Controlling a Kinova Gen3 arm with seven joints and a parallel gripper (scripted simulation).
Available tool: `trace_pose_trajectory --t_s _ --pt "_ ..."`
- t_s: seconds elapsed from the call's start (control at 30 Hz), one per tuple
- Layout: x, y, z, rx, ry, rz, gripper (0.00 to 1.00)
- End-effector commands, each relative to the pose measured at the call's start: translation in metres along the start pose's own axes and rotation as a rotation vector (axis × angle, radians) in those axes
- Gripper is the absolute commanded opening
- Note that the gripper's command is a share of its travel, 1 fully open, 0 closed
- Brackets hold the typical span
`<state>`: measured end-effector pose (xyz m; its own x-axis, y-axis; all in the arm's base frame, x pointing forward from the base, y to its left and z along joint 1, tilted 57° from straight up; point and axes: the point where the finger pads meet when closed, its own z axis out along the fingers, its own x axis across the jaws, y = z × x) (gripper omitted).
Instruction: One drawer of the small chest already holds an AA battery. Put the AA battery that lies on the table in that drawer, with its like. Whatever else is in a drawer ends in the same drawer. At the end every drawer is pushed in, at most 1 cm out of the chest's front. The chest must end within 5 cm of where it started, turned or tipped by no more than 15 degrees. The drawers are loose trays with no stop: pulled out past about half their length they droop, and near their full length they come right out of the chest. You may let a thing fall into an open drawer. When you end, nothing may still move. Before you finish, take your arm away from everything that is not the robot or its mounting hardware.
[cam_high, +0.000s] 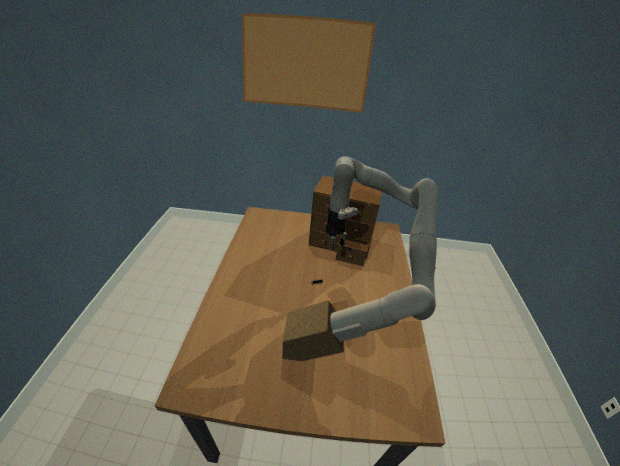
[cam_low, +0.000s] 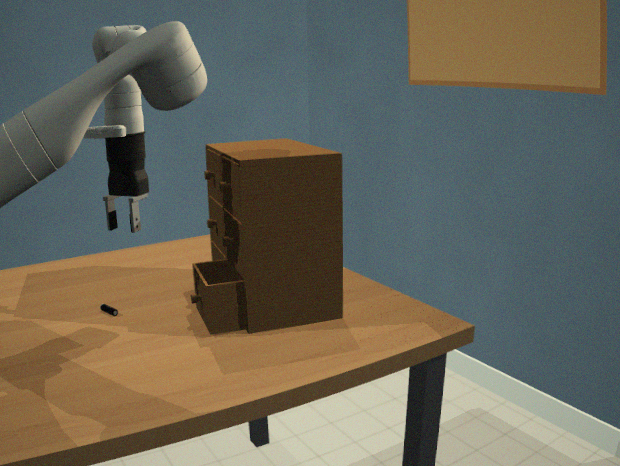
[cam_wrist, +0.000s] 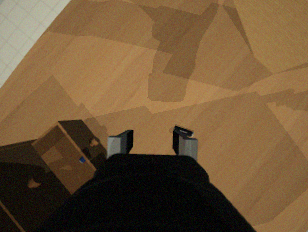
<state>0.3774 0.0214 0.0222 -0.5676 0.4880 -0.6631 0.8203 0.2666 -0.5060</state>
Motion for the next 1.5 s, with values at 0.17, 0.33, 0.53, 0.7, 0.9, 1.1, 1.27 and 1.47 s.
trace_pose_trajectory --t_s 0.17,0.33,0.53,0.7,0.9,1.1,1.27,1.47 --pt "0.017 0.0 0.022 0.009 0.002 -0.227 1.0" --pt "0.024 0.001 0.033 0.008 0.003 -0.352 1.0" --pt "0.032 0.002 0.045 0.008 0.003 -0.504 1.0" --pt "0.04 0.003 0.058 0.008 0.004 -0.648 1.0" --pt "0.048 0.004 0.069 0.008 0.004 -0.782 1.0" --pt "0.055 0.005 0.079 0.008 0.005 -0.901 1.0" --pt "0.06 0.006 0.087 0.007 0.005 -1.004 1.0" --pt "0.065 0.006 0.095 0.007 0.006 -1.09 1.0"
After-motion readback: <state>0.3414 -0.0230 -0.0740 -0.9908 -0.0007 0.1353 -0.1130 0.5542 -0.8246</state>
